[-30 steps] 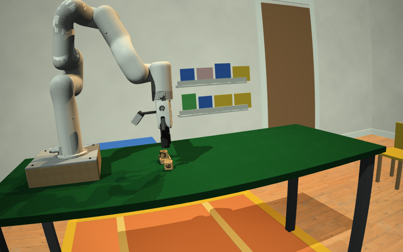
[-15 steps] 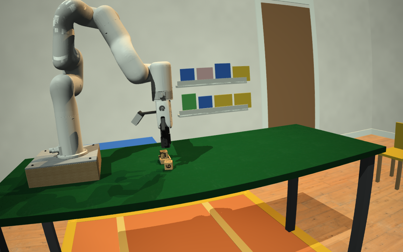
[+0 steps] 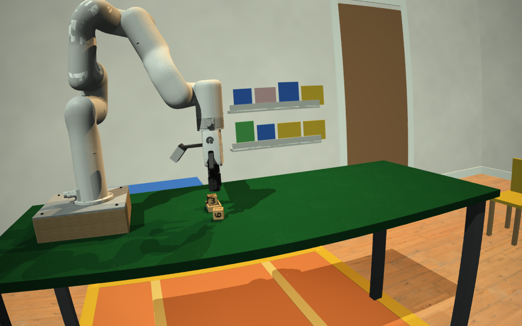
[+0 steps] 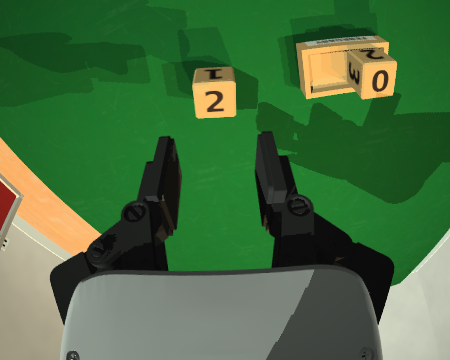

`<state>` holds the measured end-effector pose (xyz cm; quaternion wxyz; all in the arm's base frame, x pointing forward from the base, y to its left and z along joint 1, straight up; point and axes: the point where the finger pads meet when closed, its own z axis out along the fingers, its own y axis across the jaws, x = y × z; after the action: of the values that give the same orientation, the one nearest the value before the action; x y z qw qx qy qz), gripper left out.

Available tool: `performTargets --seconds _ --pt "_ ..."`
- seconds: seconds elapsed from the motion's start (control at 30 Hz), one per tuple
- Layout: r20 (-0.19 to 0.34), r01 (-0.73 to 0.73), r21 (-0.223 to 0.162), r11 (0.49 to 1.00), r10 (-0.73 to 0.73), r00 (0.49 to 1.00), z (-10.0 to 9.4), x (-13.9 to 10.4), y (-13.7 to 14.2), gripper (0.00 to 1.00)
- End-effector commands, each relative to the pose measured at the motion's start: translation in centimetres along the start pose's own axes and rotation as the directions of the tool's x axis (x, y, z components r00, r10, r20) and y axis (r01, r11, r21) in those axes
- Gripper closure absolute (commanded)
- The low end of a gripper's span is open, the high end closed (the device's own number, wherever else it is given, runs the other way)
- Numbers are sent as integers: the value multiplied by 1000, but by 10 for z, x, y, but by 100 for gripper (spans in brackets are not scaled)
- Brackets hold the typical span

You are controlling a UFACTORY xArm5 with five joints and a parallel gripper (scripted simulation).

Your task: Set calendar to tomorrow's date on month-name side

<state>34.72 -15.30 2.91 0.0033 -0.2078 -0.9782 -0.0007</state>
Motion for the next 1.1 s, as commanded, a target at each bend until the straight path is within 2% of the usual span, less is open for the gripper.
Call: performTargets --seconds 0.0,0.5,1.07 --pt "3 0 0 1000 0 1000 0 -1 0 53" --pt "3 0 0 1000 0 1000 12 -1 0 53" --pt "3 0 0 1000 0 1000 36 -1 -1 53"
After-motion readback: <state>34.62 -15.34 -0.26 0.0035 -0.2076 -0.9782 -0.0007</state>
